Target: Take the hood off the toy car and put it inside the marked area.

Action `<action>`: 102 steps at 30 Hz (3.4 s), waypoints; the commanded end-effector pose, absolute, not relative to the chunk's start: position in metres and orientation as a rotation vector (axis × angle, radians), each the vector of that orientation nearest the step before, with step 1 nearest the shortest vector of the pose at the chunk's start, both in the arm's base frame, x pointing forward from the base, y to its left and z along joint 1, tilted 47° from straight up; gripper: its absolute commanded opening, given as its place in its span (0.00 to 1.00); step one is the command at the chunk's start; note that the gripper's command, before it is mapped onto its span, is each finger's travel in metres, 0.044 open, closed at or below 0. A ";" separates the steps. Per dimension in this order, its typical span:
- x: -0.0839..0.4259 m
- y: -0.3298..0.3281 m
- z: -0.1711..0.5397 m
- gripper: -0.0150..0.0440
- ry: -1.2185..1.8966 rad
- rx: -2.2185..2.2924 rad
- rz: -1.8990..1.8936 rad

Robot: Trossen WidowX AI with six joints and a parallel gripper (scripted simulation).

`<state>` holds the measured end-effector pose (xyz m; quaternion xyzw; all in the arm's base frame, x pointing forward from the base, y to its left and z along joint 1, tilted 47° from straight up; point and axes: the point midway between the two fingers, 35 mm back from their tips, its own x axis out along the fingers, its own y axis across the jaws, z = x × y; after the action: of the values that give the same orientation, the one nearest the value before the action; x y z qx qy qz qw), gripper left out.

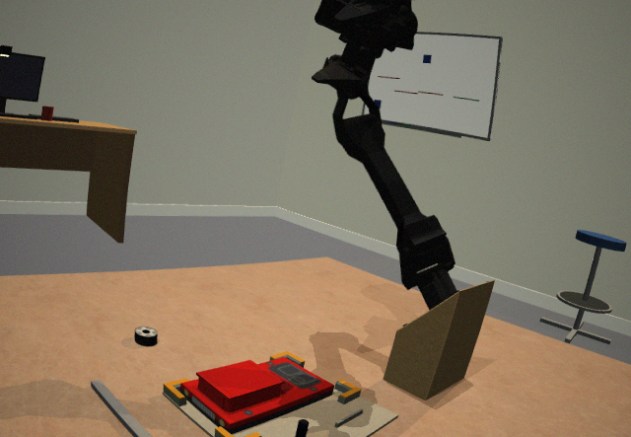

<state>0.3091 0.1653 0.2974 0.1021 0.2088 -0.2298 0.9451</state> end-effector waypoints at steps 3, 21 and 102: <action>0.343 0.118 0.243 1.00 0.607 -0.050 -0.586; 0.345 -0.096 0.081 1.00 1.486 -0.569 -0.726; 0.332 -0.146 0.034 1.00 1.549 -0.580 -0.715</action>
<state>0.3331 -0.1444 0.0363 -0.2479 0.6720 -0.3119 0.6243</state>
